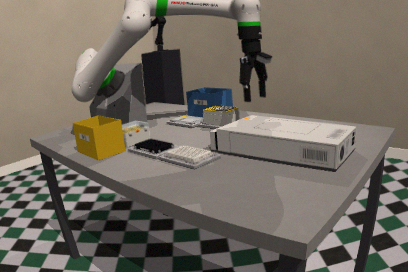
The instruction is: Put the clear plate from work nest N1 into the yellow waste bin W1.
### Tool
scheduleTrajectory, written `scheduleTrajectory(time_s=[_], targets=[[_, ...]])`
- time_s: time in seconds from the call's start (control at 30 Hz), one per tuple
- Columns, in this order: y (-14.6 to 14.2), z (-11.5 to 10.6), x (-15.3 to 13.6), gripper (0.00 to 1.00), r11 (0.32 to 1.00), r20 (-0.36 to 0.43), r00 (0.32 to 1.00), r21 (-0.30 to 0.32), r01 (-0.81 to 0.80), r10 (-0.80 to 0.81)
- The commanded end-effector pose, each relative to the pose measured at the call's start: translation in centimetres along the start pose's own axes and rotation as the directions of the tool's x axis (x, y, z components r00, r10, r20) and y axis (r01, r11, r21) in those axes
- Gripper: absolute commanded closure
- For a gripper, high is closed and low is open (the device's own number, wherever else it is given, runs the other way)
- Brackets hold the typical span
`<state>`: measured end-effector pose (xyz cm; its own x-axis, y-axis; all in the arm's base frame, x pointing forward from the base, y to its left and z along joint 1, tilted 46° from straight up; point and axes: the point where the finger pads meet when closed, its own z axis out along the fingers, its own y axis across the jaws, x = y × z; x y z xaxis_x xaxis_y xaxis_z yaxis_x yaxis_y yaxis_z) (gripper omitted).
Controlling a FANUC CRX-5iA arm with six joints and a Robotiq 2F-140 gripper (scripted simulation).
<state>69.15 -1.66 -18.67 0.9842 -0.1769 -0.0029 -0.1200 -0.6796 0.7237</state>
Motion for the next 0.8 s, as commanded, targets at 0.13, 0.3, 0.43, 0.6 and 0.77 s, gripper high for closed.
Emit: scheduleTrajectory(time_s=[0.13, 0.3, 0.43, 0.6, 0.77], targets=[[0.0, 0.8, 0.1, 0.3, 1.0, -0.003, 1.0, 0.001, 0.0, 0.0], [0.0, 1.5, 0.1, 0.3, 1.0, -0.003, 1.0, 0.001, 0.0, 0.0], [0.0, 1.7, 0.1, 0.3, 1.0, -0.003, 1.0, 0.001, 0.0, 0.0], [0.0, 2.4, 0.1, 0.3, 1.0, -0.003, 1.0, 0.001, 0.0, 0.0], [0.0, 3.1, 0.1, 0.3, 1.0, -0.003, 1.0, 0.001, 0.0, 0.0]])
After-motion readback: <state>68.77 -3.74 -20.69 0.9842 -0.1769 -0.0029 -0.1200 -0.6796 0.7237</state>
